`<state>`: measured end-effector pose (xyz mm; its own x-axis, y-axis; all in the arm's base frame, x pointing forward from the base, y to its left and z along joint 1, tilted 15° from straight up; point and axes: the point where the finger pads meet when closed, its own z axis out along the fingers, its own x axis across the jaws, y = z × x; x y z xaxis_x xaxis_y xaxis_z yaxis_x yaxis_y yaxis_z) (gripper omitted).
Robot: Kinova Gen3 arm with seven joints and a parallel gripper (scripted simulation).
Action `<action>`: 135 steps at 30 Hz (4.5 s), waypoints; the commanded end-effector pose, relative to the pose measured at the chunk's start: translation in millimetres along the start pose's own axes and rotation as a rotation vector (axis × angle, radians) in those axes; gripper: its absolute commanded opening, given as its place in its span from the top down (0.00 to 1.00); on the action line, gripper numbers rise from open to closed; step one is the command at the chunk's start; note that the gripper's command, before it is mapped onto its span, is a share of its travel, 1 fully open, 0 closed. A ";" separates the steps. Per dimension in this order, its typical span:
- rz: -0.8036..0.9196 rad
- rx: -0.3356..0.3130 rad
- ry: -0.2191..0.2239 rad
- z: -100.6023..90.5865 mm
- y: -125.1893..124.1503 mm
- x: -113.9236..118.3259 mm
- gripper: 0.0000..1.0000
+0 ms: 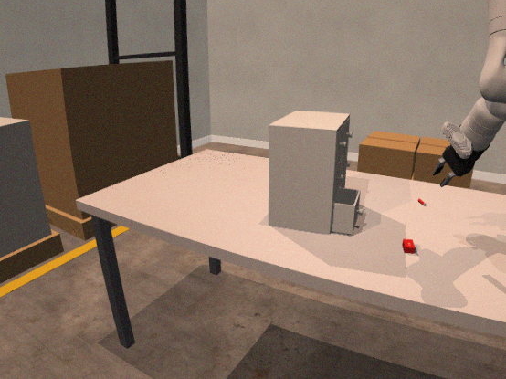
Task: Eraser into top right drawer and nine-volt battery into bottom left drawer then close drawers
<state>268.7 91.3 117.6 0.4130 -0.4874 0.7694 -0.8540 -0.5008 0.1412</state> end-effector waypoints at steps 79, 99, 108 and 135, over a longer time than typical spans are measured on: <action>0.652 0.107 -0.762 -113.3 -95.9 -62.9 0.33; 0.503 0.134 -0.706 -78.1 -99.5 -56.6 0.33; 0.319 0.163 -0.655 -40.7 -99.5 -51.8 0.33; -0.444 0.375 -0.548 59.7 -93.2 -46.7 0.33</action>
<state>345.7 125.3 37.0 0.8475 -0.4514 0.2793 -0.4846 -0.8727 0.0600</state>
